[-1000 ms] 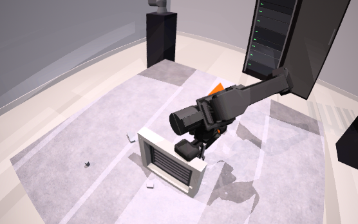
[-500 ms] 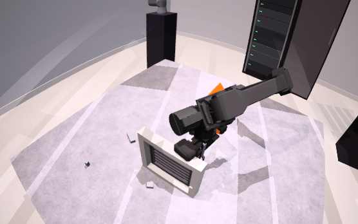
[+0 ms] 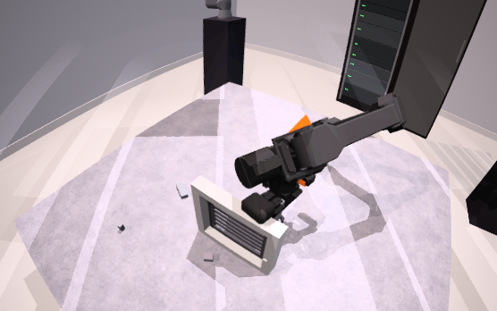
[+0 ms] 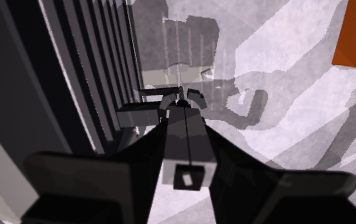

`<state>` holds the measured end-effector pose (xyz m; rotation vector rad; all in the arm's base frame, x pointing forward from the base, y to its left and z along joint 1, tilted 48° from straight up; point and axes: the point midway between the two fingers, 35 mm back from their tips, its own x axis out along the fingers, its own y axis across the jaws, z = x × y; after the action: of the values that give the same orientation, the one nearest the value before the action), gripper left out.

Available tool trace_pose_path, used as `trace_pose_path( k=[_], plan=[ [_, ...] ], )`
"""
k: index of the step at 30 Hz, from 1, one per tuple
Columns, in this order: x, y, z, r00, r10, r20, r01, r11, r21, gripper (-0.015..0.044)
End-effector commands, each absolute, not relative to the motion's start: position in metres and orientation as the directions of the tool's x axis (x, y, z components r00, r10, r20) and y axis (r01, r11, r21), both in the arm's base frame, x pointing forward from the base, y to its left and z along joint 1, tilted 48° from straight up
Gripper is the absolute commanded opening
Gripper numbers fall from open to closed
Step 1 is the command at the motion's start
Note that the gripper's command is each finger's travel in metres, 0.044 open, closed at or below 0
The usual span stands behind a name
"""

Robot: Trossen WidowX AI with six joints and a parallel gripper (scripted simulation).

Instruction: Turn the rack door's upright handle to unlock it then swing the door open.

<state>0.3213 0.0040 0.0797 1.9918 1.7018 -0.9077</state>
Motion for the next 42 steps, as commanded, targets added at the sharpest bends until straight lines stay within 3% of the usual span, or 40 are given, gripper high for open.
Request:
trace_pose_path(
  k=[1, 9, 42],
  plan=[
    [0.321, 0.004, 0.079, 0.064, 0.732, -0.678, 0.97, -0.205, -0.13, 0.0077],
    [0.321, 0.004, 0.079, 0.064, 0.732, -0.678, 0.97, -0.205, -0.13, 0.0025],
    [0.287, -0.005, 0.066, 0.063, 0.731, -0.679, 0.952, 0.16, 0.26, 0.0025]
  ],
)
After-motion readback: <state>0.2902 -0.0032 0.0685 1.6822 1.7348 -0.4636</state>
